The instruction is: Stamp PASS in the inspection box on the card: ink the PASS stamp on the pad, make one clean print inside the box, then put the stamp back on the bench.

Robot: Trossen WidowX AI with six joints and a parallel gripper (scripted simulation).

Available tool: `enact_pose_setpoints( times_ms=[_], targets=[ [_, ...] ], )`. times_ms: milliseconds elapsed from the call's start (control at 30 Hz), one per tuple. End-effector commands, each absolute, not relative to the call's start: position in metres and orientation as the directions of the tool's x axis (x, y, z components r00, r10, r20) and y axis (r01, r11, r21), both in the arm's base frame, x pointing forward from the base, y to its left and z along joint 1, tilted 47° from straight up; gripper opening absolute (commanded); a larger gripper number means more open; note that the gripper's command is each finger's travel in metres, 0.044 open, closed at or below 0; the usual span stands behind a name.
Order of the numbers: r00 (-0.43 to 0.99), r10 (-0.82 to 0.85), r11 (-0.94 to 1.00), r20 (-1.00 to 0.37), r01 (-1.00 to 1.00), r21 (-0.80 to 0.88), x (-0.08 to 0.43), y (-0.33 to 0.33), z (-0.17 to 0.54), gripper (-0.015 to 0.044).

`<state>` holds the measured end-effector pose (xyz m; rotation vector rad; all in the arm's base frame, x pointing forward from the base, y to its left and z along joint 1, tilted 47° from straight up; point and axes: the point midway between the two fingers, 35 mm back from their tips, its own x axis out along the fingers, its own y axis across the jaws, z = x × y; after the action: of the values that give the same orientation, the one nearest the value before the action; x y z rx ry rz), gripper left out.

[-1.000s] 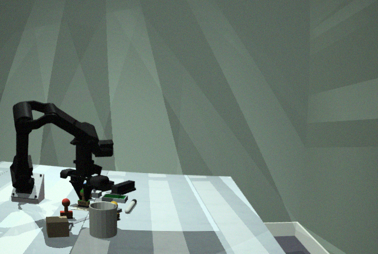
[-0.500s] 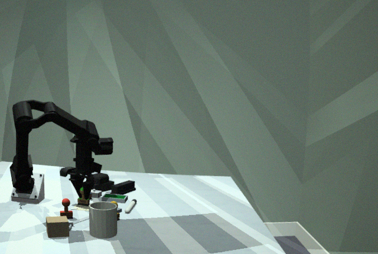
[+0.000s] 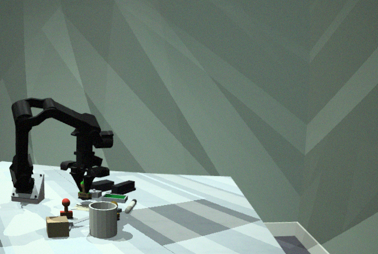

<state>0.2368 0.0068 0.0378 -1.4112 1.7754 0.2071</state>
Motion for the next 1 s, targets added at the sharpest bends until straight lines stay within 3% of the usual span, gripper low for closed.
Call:
enact_pose_setpoints(
  times_ms=[0, 667, 967],
  targets=[
    [-0.014, -0.723, 0.359, -0.691, -0.862, -0.358, 0.238, 0.013, 0.042, 0.0],
    [-0.015, -0.724, 0.359, -0.689, -0.862, -0.358, 0.237, 0.034, 0.064, 0.0],
    [-0.013, -0.723, 0.36, -0.691, -0.861, -0.36, 0.27, 0.042, 0.063, 0.0]
  ],
)
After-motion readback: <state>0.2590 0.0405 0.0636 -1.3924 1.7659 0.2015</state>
